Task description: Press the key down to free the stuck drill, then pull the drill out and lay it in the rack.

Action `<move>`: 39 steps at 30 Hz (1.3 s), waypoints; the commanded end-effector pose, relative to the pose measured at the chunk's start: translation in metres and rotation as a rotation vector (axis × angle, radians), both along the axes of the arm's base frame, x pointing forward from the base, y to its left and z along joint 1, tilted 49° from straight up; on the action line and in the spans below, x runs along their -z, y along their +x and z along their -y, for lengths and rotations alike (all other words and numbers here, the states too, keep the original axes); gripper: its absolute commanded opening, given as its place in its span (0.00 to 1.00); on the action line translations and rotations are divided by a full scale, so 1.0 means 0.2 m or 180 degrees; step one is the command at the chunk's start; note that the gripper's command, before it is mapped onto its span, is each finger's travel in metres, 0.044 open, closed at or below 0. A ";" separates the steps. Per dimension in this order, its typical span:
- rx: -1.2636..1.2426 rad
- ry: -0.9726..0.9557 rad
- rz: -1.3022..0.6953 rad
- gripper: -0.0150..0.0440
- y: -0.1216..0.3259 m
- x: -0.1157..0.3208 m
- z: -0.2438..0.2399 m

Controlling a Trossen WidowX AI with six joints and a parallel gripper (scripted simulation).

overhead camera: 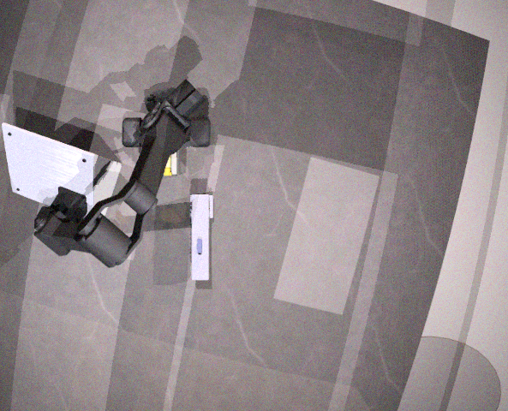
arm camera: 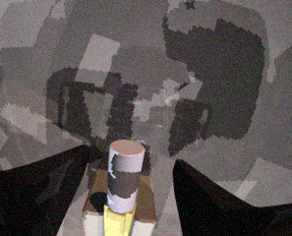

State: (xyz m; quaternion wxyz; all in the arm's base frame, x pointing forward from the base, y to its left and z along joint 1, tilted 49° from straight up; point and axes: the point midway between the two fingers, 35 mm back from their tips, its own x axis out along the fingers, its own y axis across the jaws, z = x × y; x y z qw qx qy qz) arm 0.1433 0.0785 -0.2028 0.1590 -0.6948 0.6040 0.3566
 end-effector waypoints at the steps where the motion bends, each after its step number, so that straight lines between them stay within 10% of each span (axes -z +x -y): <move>1: -0.0005 -0.0008 0.0000 0.88 0.00 0.00 0.00; 4: -0.0005 -0.0008 0.0000 1.00 0.00 0.00 0.00; 28: -0.0044 -0.0083 -0.0060 1.00 -0.01 -0.25 -0.27; 39: -0.1576 0.0190 0.0297 1.00 0.21 -0.20 -1.02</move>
